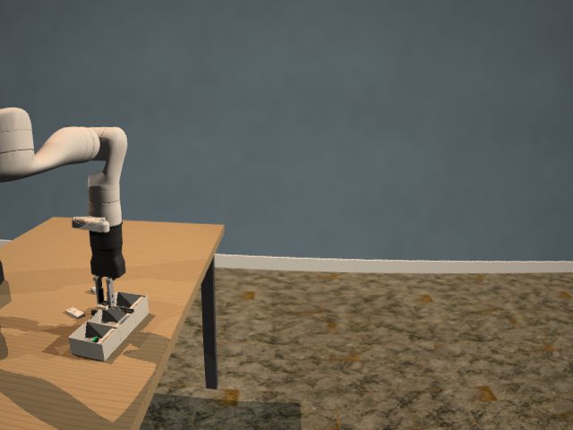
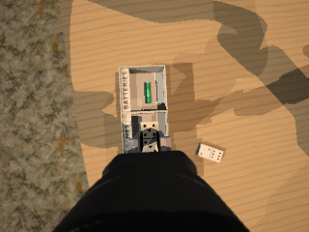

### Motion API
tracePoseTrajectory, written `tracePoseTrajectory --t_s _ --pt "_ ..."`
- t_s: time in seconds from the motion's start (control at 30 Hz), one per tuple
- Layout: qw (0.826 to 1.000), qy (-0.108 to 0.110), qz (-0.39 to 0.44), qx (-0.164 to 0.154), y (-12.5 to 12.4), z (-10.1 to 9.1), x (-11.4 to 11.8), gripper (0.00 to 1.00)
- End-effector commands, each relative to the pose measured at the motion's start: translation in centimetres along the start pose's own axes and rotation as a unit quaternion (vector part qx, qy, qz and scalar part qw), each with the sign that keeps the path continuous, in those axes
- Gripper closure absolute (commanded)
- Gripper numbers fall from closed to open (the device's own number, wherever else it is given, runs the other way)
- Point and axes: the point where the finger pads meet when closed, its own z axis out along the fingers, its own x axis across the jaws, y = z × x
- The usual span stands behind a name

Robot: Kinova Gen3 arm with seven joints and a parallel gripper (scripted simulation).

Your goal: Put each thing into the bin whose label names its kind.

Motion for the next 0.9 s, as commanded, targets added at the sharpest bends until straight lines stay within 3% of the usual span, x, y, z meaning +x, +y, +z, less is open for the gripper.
tracePoseTrajectory --t_s 0.0,0.3,0.87 --pt "1.000 -0.001 -0.001 -0.001 0.1 -0.1 0.0 0.51" --pt "1.000 -0.001 -0.001 -0.001 0.1 -0.1 0.0 0.51" --pt "1.000 -0.001 -0.001 -0.001 0.1 2.9 0.0 0.51"
